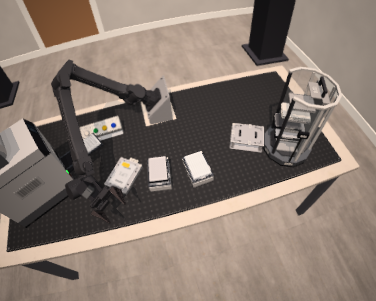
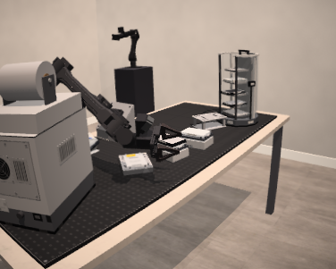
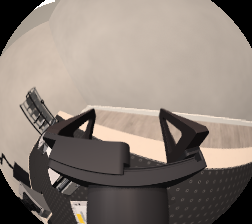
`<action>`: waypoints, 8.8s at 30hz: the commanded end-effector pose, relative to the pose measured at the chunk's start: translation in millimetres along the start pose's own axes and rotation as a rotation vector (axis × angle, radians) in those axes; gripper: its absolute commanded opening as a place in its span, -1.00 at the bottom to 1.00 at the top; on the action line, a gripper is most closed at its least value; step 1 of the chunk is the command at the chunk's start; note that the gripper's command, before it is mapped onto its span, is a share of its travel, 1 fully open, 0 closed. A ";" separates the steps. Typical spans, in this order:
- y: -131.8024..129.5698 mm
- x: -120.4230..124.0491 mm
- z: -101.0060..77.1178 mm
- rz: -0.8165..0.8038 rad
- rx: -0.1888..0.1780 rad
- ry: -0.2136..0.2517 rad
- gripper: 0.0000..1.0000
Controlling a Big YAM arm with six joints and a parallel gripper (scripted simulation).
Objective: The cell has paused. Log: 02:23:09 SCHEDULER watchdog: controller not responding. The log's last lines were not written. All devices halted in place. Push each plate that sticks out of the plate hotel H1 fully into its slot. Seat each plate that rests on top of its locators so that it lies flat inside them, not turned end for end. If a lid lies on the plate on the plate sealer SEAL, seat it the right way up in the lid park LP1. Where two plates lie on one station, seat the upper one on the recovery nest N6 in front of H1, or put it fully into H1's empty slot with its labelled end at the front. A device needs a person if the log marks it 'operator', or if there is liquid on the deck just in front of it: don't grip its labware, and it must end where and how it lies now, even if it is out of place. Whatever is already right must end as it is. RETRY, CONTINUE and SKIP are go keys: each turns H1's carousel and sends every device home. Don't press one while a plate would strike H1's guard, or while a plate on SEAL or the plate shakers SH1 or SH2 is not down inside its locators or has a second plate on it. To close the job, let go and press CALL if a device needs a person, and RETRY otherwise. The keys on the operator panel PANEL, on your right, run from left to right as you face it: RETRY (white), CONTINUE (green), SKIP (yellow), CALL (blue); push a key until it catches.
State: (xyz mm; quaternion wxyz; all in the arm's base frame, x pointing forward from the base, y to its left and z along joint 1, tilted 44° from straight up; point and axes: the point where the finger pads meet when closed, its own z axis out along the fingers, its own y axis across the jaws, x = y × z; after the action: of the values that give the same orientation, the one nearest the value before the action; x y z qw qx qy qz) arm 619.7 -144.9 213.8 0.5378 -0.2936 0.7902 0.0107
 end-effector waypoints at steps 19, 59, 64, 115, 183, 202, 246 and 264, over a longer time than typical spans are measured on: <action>-1.3 -13.0 -9.9 -0.027 0.020 -0.024 1.00; 48.4 15.4 -54.1 -0.027 0.029 -0.018 1.00; 56.1 18.7 -59.6 -0.027 0.029 -0.018 1.00; 126.0 48.9 -109.2 -0.025 0.025 -0.015 1.00; 333.1 91.6 -62.6 0.579 0.043 1.032 1.00; 384.2 63.3 -111.2 0.349 0.463 1.339 1.00; 343.4 24.0 -140.7 0.461 0.891 1.213 1.00; 293.3 7.6 -158.2 0.440 0.883 1.221 1.00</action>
State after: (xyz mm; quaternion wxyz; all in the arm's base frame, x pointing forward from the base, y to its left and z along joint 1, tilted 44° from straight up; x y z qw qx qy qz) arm 326.5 45.0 161.3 0.0471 0.1486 0.9130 -0.3770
